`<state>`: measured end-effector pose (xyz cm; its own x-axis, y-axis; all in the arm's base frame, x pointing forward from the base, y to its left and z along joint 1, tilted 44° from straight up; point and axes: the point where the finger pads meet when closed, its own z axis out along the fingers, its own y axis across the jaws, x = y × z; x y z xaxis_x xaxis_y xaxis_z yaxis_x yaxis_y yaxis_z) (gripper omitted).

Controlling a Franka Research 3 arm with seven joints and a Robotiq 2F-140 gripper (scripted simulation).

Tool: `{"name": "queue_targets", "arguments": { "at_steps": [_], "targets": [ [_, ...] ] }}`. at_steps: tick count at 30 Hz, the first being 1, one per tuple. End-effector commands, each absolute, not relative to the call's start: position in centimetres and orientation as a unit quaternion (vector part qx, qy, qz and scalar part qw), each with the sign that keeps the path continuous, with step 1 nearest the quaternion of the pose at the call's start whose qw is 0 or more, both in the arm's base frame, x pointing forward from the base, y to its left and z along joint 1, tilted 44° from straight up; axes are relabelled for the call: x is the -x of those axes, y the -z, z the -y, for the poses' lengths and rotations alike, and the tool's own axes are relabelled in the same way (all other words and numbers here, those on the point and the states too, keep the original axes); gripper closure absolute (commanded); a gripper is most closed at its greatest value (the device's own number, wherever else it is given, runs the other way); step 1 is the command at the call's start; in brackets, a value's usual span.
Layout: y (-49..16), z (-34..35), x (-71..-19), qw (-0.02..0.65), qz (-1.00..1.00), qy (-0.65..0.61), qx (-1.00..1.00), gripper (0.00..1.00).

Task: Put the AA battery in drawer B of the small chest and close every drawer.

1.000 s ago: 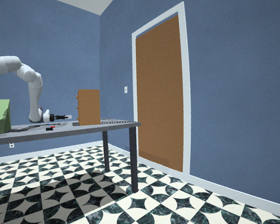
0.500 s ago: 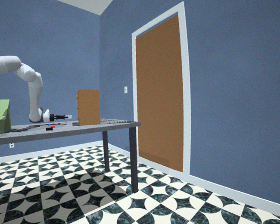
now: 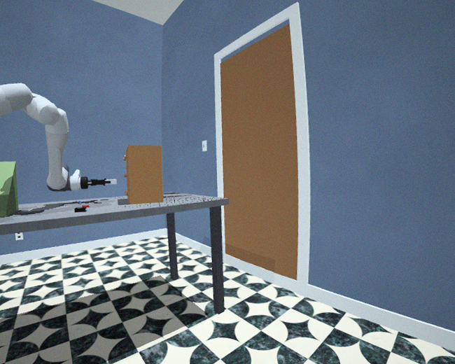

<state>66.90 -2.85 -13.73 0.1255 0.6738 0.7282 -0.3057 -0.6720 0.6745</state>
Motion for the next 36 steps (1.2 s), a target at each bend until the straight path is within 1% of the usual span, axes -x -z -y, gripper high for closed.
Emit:
{"name": "queue_targets", "arguments": {
  "at_steps": [1,11,36],
  "targets": [
    [12.5,1.6,-67.0,0.385,-0.146,-0.642,-0.647,0.00],
    [10.9,0.1,-67.3,0.385,-0.146,-0.642,-0.647,0.00],
    [10.5,-0.4,-67.0,0.390,-0.132,-0.618,-0.669,0.00]
  ]
}}
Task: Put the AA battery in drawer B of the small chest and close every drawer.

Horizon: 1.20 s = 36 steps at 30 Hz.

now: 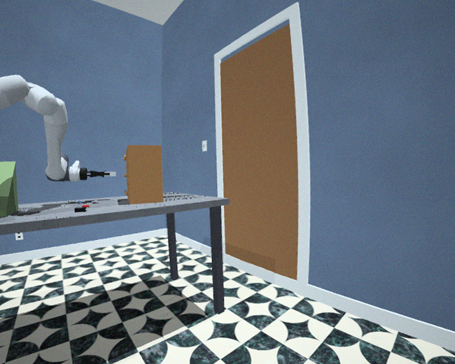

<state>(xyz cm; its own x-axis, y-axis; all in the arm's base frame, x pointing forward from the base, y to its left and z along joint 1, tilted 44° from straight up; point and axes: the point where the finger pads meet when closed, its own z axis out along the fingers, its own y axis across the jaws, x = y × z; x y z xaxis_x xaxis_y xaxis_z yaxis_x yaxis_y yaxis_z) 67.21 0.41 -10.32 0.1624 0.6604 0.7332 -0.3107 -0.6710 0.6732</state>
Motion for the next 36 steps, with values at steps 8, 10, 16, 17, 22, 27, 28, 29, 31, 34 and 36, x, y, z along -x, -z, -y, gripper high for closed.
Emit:
{"name": "queue_targets", "arguments": {
  "at_steps": [8,10,16,17,22,27,28,29,31,34,36],
  "targets": [
    [10.3,-0.9,-66.6,0.395,-0.117,-0.592,-0.692,0.00],
    [10.1,-1.1,-66.4,0.397,-0.110,-0.581,-0.702,0.00],
    [9.6,-1.9,-65.7,0.403,-0.084,-0.533,-0.739,0.00],
    [9.5,-2.1,-65.6,0.404,-0.079,-0.524,-0.746,0.00],
    [9.2,-2.7,-65.1,0.408,-0.060,-0.488,-0.769,0.00],
    [8.4,-4.0,-64.0,0.412,-0.020,-0.411,-0.813,0.00],
    [8.3,-4.2,-63.8,0.412,-0.012,-0.395,-0.821,0.00],
    [8.1,-4.4,-63.6,0.412,-0.004,-0.380,-0.828,0.00],
    [7.9,-4.9,-63.2,0.412,0.011,-0.348,-0.842,0.00],
    [7.4,-5.6,-62.7,0.411,0.034,-0.301,-0.860,0.00],
    [7.2,-6.1,-62.3,0.409,0.049,-0.269,-0.870,0.00]
  ]
}}
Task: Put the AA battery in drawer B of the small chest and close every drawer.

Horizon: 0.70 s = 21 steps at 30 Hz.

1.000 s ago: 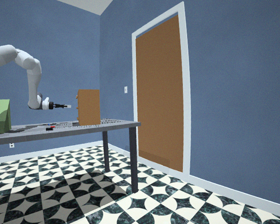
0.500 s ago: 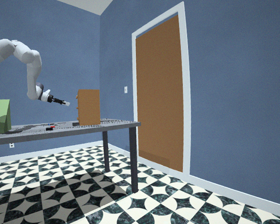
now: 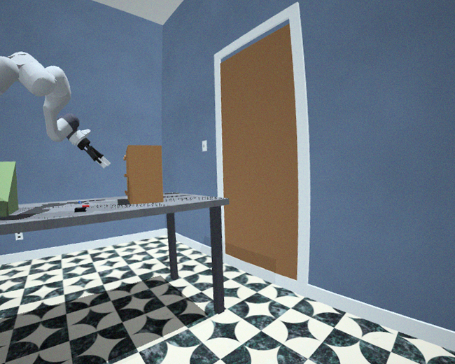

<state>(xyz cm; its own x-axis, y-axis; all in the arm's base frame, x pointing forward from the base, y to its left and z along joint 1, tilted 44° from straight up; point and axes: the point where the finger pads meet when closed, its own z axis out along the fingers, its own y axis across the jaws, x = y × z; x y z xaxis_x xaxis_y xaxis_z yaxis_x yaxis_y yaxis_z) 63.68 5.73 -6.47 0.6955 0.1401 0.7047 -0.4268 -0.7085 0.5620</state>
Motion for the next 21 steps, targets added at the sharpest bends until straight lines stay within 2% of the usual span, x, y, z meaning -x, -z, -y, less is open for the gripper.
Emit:
{"name": "queue_targets", "arguments": {
  "at_steps": [1,21],
  "targets": [
    [7.0,-6.3,-62.1,0.408,0.057,-0.253,-0.875,0.00],
    [5.4,-9.0,-59.9,0.387,0.140,-0.066,-0.909,0.00]
  ]
}}
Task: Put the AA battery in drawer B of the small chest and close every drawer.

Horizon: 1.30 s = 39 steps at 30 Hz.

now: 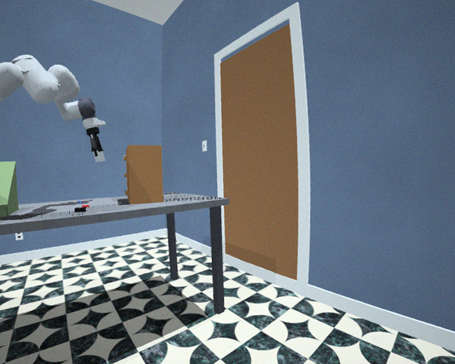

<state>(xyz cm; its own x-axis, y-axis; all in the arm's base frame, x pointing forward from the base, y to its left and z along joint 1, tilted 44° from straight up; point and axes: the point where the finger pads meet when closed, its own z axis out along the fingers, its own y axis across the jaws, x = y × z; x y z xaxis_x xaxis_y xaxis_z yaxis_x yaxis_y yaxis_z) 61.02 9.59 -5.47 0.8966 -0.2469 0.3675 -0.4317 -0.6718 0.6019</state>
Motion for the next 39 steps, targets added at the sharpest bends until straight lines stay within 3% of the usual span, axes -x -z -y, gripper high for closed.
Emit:
{"name": "queue_targets", "arguments": {
  "at_steps": [1,39],
  "targets": [
    [5.38,-9.10,-59.80,0.386,0.143,-0.059,-0.909,0.00],
    [4.86,-9.99,-59.07,0.376,0.169,0.004,-0.911,0.00]
  ]
}}
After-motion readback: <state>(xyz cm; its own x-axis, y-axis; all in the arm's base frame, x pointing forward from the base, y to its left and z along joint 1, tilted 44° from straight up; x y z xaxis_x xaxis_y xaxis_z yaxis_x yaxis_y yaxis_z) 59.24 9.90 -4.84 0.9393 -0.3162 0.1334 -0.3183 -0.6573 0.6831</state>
